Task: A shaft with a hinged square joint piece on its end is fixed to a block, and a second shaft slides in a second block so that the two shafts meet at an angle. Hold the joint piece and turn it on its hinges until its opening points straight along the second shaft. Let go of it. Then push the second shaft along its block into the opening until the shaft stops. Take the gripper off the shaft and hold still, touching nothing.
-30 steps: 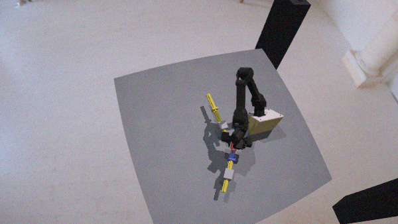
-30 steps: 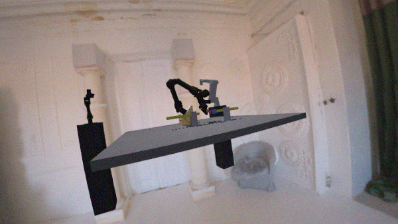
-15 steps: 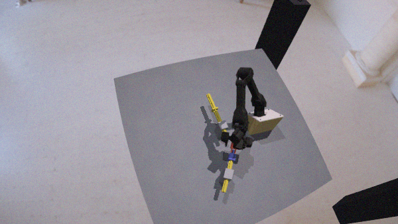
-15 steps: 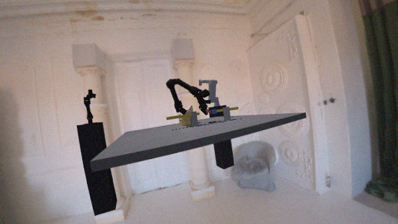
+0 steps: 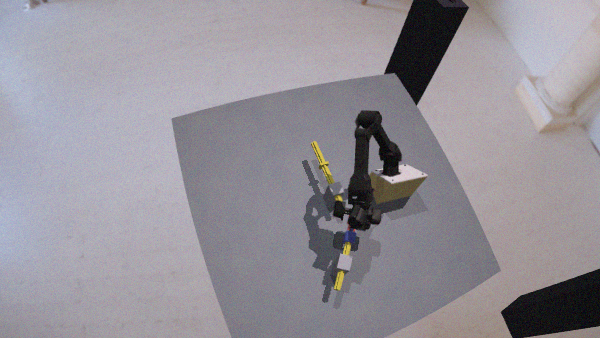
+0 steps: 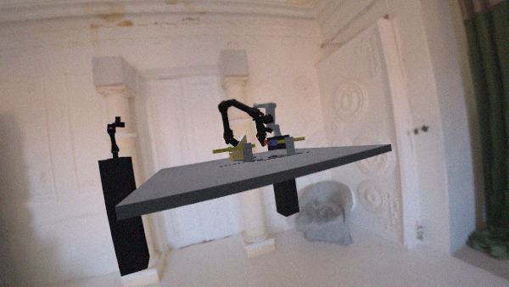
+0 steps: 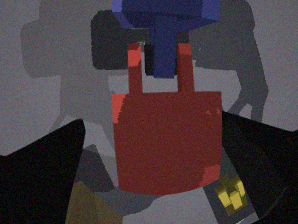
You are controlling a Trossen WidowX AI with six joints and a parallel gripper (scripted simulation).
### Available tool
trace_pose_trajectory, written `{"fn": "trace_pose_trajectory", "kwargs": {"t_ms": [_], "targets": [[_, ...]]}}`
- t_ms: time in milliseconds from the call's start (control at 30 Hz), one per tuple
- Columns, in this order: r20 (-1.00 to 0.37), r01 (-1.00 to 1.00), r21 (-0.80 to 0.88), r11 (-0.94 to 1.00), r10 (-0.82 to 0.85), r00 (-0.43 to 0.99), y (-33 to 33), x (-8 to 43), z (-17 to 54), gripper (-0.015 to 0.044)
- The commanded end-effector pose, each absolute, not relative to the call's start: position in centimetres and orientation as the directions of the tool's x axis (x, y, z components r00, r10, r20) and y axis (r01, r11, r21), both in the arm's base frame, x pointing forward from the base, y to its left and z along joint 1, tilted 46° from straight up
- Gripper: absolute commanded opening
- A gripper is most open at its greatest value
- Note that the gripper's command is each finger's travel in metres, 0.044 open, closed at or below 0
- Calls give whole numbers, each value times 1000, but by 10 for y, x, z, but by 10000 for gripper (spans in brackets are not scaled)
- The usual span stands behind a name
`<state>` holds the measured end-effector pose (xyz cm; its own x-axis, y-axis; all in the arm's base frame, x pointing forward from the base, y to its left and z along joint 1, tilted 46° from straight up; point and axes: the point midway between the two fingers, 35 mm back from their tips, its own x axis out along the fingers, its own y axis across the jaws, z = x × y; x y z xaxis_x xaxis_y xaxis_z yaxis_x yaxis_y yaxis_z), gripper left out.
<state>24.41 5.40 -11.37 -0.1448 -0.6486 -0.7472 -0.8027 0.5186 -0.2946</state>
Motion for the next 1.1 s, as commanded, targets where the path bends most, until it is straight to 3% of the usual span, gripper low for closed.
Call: {"fn": "trace_pose_trajectory", "kwargs": {"t_ms": [0,133,633,1067], "targets": [[-628,-802,-313,509,-744,-228,63,248,-104,440],[-563,-805,-323,498,-785,-259,67,249,-98,440],[-573,-795,-330,509,-777,-260,69,249,-97,440],[-641,-489,-585,647,-738,-210,111,262,-58,440]]}}
